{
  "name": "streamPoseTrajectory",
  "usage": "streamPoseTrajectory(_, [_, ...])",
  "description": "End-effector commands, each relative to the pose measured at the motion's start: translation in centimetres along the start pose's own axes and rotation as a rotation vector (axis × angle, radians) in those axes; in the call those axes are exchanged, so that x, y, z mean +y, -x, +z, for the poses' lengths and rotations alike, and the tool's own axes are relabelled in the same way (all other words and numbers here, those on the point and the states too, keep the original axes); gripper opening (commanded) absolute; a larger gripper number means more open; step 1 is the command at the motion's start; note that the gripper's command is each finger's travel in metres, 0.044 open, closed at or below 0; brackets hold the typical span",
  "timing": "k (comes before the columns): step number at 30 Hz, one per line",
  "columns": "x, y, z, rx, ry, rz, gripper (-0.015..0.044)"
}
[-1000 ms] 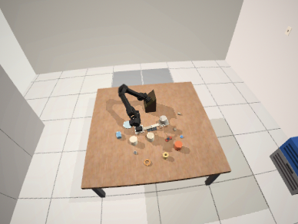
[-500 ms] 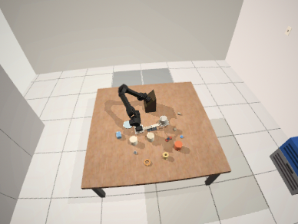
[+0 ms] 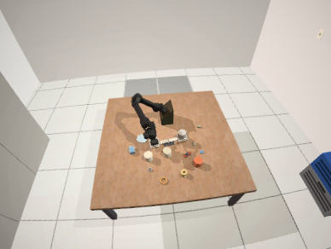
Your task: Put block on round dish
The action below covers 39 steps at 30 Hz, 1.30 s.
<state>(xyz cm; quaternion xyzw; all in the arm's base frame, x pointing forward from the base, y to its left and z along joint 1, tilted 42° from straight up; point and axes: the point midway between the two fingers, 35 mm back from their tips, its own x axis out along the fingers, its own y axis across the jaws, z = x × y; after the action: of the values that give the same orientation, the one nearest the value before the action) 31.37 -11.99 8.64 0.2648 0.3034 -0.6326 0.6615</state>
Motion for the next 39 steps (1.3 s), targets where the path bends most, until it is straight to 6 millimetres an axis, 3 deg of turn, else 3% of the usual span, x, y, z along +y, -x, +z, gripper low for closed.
streamPoseTrajectory(1, [0.4, 0.9, -0.1, 0.007, -0.003, 0.013, 0.0])
streamPoseTrajectory(39, [0.5, 5.7, -0.3, 0.011, -0.003, 0.012, 0.0])
